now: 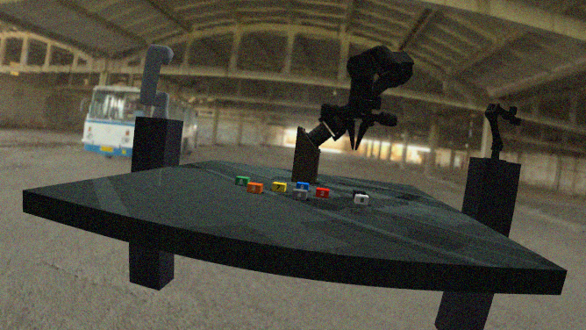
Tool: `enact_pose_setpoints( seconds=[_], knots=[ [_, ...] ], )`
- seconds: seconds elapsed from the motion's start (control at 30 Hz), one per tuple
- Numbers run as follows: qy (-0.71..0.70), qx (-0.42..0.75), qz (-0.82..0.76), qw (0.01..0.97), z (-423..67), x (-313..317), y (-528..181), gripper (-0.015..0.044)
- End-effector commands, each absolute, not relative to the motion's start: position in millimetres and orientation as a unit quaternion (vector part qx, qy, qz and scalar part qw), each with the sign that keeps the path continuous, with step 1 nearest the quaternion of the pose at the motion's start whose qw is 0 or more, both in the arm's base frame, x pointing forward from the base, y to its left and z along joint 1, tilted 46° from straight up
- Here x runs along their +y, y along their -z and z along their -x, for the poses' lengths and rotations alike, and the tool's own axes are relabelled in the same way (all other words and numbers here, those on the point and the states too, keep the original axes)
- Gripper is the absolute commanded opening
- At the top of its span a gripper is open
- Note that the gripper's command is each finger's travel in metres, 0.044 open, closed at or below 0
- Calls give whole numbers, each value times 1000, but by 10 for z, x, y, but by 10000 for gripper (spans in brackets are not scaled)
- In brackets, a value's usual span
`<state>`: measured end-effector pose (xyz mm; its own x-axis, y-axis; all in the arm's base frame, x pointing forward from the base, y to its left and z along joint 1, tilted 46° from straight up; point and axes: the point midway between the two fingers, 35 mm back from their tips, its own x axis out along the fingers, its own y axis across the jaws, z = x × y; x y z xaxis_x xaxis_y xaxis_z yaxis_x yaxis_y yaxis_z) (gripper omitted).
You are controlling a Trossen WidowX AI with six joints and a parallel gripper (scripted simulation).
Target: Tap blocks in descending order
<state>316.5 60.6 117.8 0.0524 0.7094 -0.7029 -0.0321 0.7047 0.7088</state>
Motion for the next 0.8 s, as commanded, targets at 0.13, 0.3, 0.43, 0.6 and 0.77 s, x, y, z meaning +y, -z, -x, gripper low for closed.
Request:
enact_pose_setpoints(
  seconds=[0.13, 0.3, 0.43, 0.6, 0.77],
  knots=[
    [-276, 634, -276, 668, -3206, 805, -1334, 20],
    [-277, 633, -276, 668, -3243, 1295, -867, 20],
    [-278, 633, -277, 668, -3234, 1373, -801, 20],
    [-278, 633, -277, 668, -3238, 1400, -774, 20],
    [-278, 633, -277, 668, -3243, 1458, -719, 20]
  ],
)
